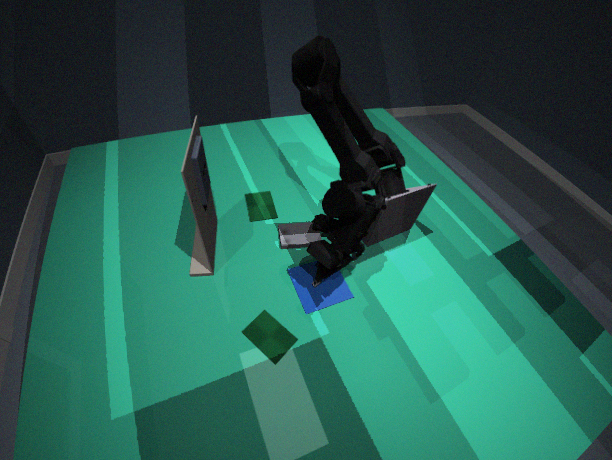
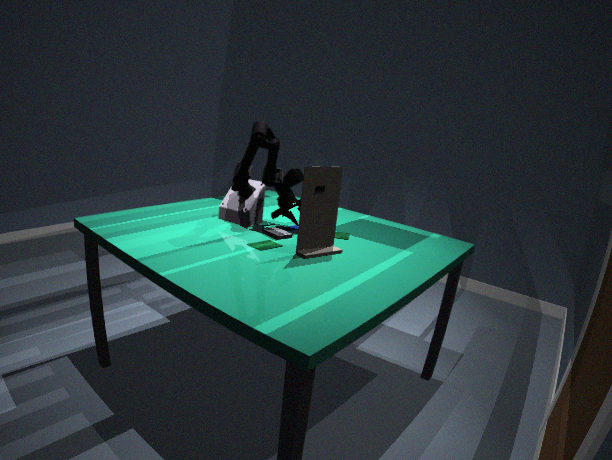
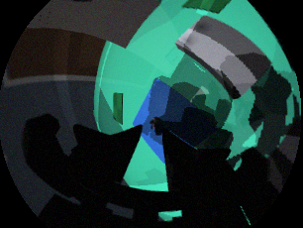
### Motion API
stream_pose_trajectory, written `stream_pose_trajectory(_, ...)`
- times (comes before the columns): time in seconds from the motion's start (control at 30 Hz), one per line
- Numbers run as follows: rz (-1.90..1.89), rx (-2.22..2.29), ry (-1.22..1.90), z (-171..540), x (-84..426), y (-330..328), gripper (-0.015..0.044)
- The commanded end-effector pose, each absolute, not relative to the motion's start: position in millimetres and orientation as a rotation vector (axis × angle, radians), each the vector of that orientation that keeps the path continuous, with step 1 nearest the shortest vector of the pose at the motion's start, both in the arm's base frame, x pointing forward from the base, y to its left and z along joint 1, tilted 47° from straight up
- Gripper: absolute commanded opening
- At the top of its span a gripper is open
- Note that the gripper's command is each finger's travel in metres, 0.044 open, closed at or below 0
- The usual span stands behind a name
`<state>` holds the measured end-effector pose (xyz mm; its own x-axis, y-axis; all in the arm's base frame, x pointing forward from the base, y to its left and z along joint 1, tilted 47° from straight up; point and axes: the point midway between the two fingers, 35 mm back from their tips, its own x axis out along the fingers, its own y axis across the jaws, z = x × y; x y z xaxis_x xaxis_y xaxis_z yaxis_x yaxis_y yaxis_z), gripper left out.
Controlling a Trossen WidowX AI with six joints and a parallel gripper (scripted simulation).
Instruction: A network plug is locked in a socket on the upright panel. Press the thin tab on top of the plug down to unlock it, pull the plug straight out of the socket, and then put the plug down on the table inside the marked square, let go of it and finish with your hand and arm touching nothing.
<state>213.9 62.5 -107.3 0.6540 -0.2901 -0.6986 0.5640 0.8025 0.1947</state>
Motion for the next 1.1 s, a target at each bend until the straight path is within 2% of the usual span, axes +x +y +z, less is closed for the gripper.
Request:
stream_pose_trajectory(0.0,-0.499,0.426,0.698,-103.4,212.4,64.8,0.0156)
stream_pose_trajectory(1.07,-0.499,0.426,0.705,-90.2,199.5,77.1,0.0156)
